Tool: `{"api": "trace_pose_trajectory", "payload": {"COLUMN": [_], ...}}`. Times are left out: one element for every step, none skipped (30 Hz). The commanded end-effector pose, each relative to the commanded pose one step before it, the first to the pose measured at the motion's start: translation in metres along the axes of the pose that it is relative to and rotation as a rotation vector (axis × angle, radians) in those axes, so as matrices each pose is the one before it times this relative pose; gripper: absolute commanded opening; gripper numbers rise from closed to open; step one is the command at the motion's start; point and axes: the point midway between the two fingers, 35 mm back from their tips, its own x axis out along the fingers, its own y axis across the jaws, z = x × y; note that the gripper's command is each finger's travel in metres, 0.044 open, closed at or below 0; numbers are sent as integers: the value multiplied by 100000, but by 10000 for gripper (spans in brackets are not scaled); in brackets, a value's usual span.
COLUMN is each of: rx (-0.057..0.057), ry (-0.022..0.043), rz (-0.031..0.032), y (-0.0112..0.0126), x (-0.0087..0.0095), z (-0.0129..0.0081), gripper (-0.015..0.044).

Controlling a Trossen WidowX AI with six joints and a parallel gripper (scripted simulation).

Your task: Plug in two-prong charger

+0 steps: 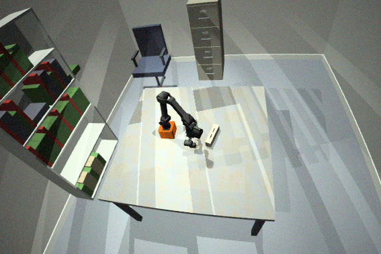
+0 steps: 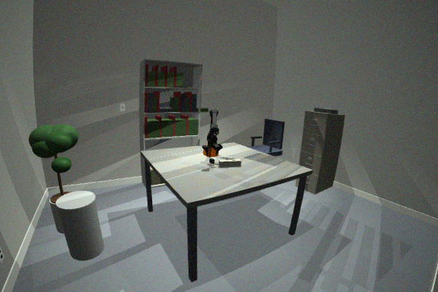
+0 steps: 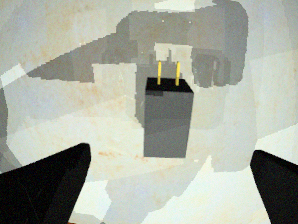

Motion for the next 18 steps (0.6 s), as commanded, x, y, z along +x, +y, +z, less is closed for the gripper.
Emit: {"api": "trace_pose_trajectory", "payload": {"rx": [-884, 0, 0, 0, 0, 0, 0, 0, 0, 0, 0, 0, 0, 0, 0, 0, 0, 0], "ry": [500, 0, 1, 1, 1, 1, 1, 0, 0, 0, 0, 0, 0, 0, 0, 0, 0, 0], "rz": [775, 1, 1, 1, 1, 1, 1, 0, 0, 0, 0, 0, 1, 1, 1, 1, 1, 1], "y": [205, 0, 0, 1, 2, 2, 2, 1, -1, -2, -2, -3, -3, -3, -3, -3, -2, -2], "x": [440, 154, 182, 214, 237, 198, 120, 40, 27, 53, 81, 104, 128, 149, 160, 162, 163, 163], "z": [-96, 12, 13, 14, 13, 9, 5, 1, 4, 8, 13, 16, 19, 21, 22, 21, 20, 19], "gripper": [440, 440, 440, 440, 440, 440, 440, 440, 440, 440, 440, 440, 440, 440, 440, 440, 440, 440]}}
